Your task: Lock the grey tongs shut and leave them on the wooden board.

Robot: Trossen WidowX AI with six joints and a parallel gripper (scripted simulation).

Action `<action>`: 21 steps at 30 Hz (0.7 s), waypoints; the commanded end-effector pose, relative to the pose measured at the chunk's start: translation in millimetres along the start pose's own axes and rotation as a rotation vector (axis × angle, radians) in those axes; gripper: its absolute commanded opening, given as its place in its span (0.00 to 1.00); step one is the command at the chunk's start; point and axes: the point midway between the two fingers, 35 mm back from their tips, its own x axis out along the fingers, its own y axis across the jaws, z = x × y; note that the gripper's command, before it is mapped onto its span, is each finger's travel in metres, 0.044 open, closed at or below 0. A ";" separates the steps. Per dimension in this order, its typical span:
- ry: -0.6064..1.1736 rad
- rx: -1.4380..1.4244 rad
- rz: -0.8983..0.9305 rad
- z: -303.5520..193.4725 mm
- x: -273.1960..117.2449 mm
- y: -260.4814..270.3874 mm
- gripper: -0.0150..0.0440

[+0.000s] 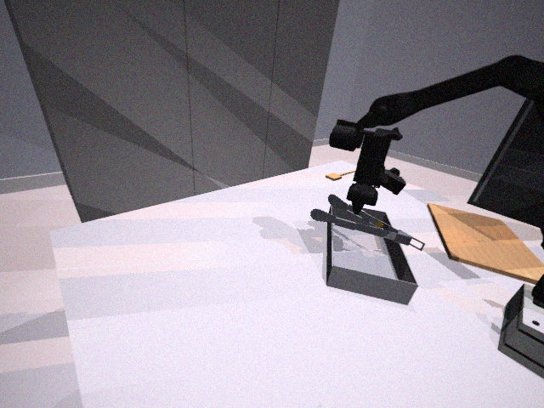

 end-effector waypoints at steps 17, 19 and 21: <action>0.045 -0.006 0.010 -5.0 -85.8 2.6 0.98; 0.038 -0.023 0.008 -4.8 -83.0 2.4 1.00; 0.037 -0.102 0.010 -4.1 -81.7 2.4 1.00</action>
